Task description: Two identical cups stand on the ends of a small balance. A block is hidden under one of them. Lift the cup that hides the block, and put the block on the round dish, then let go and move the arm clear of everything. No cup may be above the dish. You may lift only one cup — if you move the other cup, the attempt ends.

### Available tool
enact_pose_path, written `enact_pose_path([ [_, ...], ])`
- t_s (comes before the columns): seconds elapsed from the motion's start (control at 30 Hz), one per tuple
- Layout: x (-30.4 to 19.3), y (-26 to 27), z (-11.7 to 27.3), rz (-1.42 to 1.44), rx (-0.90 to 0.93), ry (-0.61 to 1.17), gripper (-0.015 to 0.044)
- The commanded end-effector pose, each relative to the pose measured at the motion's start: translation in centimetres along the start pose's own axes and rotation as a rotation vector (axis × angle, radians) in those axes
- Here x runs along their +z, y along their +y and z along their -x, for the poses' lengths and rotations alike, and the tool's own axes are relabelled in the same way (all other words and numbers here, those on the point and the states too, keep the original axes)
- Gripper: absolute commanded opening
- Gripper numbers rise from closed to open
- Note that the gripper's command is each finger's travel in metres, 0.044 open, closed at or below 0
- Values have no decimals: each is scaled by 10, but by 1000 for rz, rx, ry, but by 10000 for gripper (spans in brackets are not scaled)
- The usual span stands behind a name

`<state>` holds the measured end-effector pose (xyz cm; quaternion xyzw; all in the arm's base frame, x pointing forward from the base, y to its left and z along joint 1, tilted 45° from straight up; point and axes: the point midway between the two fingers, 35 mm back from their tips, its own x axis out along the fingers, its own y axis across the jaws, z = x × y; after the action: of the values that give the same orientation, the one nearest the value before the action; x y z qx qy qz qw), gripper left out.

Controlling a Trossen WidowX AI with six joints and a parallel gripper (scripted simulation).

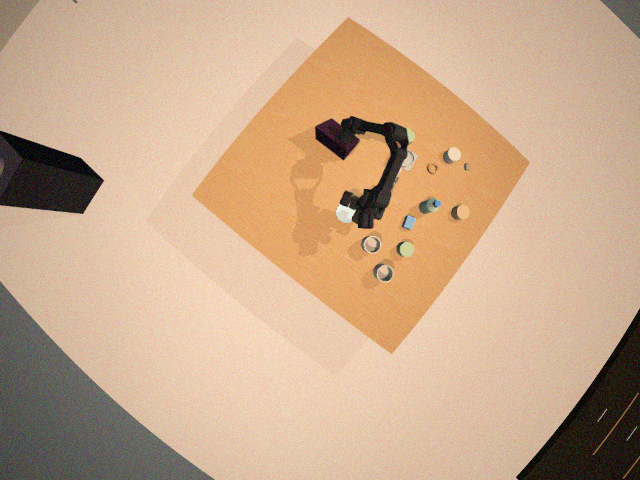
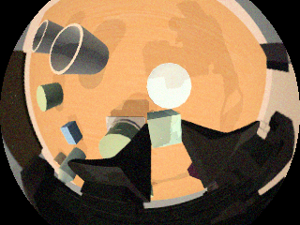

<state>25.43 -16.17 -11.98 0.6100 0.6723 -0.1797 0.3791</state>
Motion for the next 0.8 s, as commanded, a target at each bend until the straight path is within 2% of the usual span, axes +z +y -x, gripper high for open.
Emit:
enact_pose_path([
  [0.0,20,-24,-14,3,0,5,0],
  [0.33,32,-42,-30,4,1,14,0],
  [0.57,31,-41,-67,5,2,15,0],
  [0.77,31,-41,-69,5,2,15,0],
])
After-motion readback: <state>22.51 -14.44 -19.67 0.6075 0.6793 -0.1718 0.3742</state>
